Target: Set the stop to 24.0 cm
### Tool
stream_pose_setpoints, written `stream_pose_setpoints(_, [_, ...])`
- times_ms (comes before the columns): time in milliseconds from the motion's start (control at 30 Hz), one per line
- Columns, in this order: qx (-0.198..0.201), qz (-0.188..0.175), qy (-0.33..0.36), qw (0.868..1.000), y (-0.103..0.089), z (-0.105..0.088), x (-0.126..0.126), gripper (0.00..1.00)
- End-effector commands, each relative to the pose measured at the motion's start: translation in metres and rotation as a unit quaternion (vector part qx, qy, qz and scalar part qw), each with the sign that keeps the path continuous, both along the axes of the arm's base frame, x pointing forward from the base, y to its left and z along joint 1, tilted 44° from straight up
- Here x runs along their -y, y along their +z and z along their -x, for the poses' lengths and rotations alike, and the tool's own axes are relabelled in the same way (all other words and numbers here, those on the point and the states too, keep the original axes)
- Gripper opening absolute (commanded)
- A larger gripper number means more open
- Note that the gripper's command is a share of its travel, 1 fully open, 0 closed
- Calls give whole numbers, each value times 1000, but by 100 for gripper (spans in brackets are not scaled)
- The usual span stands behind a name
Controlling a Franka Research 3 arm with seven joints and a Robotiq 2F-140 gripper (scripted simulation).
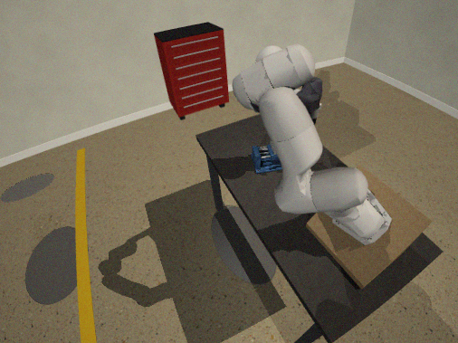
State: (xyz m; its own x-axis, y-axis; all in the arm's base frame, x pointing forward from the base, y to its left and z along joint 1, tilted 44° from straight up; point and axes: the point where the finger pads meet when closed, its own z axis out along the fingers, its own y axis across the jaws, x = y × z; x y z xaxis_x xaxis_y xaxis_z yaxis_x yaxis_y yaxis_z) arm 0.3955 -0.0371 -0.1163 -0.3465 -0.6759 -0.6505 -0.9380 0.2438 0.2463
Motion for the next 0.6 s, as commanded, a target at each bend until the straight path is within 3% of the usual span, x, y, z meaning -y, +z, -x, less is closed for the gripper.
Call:
stream_pose_setpoints(0, [0,0,-2,1000,7,-2,9,4])
stream_pose_setpoints(567, [0,0,-2,1000,15,-17,24,4])
